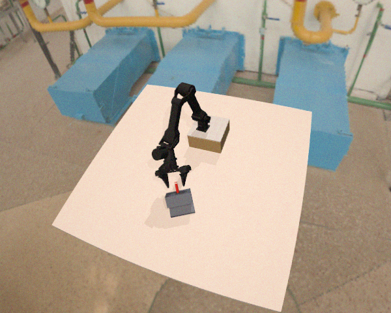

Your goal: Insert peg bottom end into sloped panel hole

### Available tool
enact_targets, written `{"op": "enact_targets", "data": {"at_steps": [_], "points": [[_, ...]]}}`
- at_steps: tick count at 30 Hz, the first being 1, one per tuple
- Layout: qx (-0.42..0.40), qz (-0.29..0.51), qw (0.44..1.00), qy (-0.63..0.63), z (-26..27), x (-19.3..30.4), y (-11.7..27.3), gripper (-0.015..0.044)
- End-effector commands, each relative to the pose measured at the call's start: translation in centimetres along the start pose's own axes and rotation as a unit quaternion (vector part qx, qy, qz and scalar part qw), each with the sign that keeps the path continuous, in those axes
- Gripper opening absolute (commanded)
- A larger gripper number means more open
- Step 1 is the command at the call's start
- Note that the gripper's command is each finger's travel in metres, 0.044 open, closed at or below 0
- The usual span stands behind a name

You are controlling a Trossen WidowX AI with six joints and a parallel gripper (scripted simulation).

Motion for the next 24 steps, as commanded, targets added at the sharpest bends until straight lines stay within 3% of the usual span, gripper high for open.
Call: {"op": "enact_targets", "data": {"at_steps": [1, 24], "points": [[-0.002, -0.001, 1.0, 0.003, 0.0, -0.1, 0.7, 0.044], [0.0, 0.001, 1.0, 0.001, -0.2, -0.4, 4.1, 0.044]]}}
Point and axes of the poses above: the point midway between the two fingers, 35 mm back from their tips, its own y axis back along the fingers, its own z axis across the jaws, x = y × z, the point moved 10 cm from there along y, back along the fingers, and after that the axes turned 6 degrees about y, right-handed, at the moved point
